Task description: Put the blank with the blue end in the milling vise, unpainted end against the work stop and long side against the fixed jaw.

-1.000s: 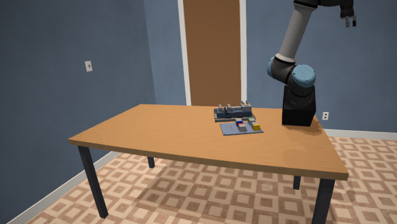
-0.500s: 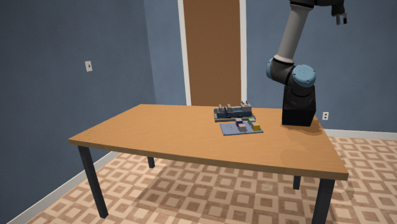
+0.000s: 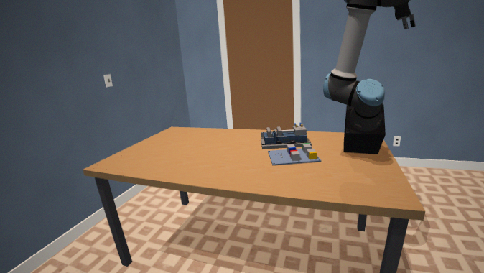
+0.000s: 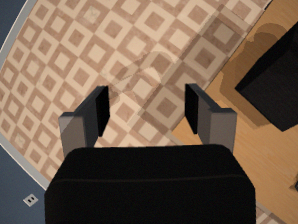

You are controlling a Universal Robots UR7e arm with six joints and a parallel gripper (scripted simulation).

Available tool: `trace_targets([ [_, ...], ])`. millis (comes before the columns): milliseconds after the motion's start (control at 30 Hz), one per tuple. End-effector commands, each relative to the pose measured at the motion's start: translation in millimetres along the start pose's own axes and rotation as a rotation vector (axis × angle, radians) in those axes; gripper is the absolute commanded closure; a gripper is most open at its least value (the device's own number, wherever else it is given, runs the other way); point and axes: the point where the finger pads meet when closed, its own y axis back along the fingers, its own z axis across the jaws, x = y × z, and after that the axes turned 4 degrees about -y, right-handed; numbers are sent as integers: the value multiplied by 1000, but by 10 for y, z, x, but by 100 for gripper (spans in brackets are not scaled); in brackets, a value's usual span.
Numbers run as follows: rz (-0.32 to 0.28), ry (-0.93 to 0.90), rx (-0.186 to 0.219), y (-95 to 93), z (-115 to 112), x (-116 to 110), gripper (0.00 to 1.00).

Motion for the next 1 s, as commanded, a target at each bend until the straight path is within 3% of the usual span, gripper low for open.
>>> trace_targets([
  [0,2,19,22,27,20,-34,0],
  [233,2,19,22,27,20,-34,0],
  [400,2,19,22,302,335,-462,0],
  [800,2,19,22,302,335,-462,0],
  [967,2,19,22,544,611,-838,0],
])
